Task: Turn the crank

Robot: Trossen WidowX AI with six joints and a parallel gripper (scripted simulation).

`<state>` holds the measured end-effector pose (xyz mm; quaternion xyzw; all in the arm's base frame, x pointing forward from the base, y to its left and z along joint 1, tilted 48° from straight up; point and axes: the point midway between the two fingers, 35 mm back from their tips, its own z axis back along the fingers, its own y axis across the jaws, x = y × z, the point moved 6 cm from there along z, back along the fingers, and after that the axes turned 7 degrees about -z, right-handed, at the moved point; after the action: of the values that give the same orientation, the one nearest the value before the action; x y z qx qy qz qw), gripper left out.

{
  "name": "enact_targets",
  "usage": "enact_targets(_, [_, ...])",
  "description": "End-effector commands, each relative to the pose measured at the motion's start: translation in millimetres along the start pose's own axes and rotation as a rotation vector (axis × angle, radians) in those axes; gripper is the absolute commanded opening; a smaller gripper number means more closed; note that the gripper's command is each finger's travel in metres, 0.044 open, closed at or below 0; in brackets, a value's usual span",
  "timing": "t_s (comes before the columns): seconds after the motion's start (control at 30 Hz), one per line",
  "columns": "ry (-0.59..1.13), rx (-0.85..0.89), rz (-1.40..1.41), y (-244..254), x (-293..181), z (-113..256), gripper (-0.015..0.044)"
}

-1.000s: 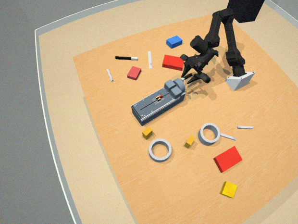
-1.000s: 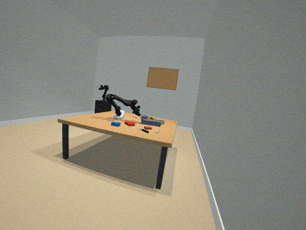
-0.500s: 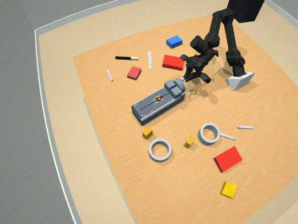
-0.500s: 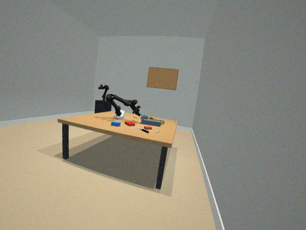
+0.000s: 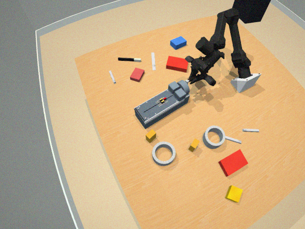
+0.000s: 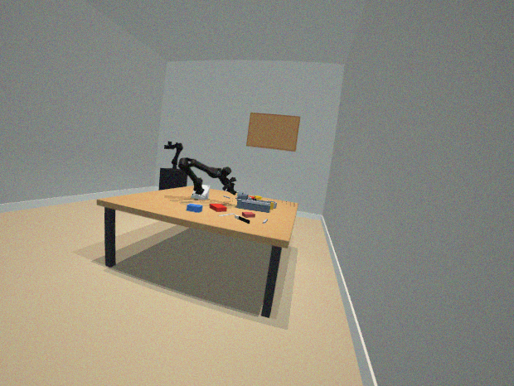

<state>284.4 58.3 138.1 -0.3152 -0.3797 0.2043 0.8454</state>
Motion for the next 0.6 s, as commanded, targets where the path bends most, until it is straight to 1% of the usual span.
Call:
enact_targets(0.0, [-0.006,0.024,0.01,7.8,-1.1,0.9,0.0])
enact_targets(0.57, [-0.006,0.024,0.01,12.2,-2.8,-0.2,0.0])
